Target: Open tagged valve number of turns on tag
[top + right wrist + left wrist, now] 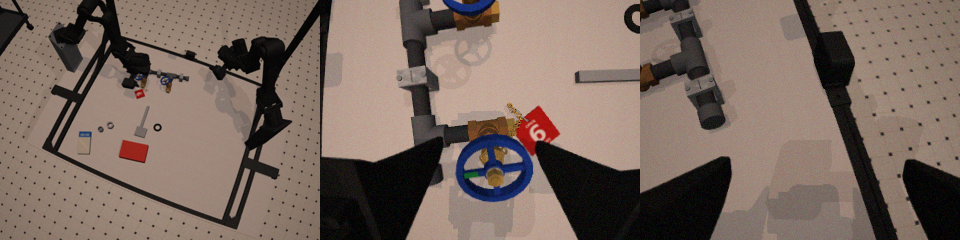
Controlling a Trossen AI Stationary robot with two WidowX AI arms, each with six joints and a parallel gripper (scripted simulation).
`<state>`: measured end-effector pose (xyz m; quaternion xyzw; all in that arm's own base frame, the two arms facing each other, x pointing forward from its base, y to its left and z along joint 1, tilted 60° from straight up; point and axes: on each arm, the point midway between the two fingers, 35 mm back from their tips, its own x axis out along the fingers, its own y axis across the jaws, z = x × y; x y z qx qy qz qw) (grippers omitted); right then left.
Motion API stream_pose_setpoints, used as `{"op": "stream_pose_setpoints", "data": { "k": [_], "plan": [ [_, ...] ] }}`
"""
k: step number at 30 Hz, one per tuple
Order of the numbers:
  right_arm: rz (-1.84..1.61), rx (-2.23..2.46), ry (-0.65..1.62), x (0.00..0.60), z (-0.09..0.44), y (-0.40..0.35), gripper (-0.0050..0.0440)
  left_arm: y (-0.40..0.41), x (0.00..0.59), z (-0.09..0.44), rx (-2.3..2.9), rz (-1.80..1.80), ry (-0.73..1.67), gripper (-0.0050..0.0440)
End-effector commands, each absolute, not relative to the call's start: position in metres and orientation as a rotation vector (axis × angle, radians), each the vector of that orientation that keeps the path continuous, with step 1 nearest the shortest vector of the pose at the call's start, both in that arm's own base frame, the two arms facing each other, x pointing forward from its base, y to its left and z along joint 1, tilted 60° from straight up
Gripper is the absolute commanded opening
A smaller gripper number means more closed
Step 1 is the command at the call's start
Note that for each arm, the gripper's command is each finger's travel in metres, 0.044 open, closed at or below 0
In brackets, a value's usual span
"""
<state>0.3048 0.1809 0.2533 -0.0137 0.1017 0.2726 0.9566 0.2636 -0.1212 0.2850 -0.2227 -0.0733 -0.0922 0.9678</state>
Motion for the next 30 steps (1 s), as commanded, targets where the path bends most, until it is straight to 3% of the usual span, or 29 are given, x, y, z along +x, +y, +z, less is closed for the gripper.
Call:
{"op": "stream_pose_setpoints", "data": {
  "k": [1, 14, 23, 30],
  "plan": [
    [0.533, 0.143, 0.255, 0.3048, 0.2533, 0.1809, 0.0400, -0.1212, 0.2636, 0.2849, -0.450, -0.186, -0.148, 0.0400],
    [0.438, 0.751, 0.417, 0.3048, 0.2532, 0.1809, 0.0400, -0.1212, 0.2636, 0.2849, -0.450, -0.186, -0.148, 0.0400],
    [0.434, 0.775, 0.423, 0.3048, 0.2532, 0.1808, 0.0400, -0.1212, 0.2636, 0.2849, -0.450, -0.186, -0.148, 0.0400],
    [0.439, 0.754, 0.417, 0.3051, 0.2531, 0.1811, 0.0232, -0.1212, 0.2636, 0.2849, -0.450, -0.186, -0.148, 0.0400]
  ]
}}
